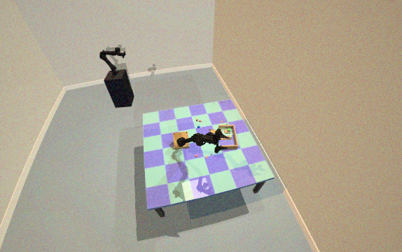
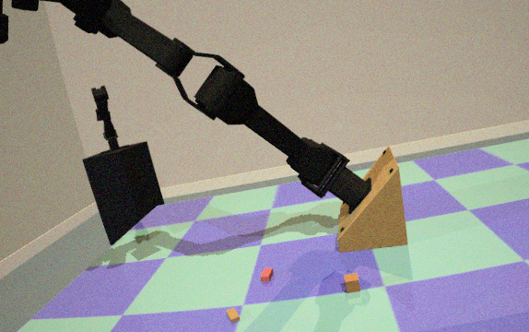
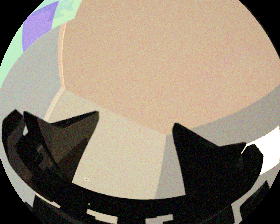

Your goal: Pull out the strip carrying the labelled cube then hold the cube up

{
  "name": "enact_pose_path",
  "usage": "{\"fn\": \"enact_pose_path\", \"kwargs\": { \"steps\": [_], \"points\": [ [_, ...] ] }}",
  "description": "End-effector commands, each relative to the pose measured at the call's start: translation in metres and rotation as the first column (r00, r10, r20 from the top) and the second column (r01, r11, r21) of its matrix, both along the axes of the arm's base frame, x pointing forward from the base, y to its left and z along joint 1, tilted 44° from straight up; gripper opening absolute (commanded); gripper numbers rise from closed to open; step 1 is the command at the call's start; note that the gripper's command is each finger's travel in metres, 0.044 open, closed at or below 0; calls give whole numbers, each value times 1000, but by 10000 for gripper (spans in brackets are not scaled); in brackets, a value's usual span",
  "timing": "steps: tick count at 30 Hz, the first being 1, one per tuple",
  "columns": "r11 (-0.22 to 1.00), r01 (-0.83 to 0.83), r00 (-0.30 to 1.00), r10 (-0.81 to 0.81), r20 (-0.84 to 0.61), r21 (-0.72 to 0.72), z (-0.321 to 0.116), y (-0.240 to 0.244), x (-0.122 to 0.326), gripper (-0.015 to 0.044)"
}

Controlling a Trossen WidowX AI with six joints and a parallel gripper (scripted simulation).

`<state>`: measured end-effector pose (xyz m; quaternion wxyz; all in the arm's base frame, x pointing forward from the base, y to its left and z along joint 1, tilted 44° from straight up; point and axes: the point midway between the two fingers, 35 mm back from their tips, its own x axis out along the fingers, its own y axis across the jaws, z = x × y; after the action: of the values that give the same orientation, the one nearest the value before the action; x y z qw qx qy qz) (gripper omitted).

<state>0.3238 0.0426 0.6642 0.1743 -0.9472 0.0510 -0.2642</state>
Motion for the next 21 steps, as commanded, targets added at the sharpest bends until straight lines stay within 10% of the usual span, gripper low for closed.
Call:
{"fn": "enact_pose_path", "kwargs": {
  "steps": [1, 21],
  "points": [
    [1000, -8, 1000, 8, 6, 0, 1, 2, -2, 400],
    [693, -718, 511, 591, 624, -69, 87, 30, -246, 400]
  ]
}}
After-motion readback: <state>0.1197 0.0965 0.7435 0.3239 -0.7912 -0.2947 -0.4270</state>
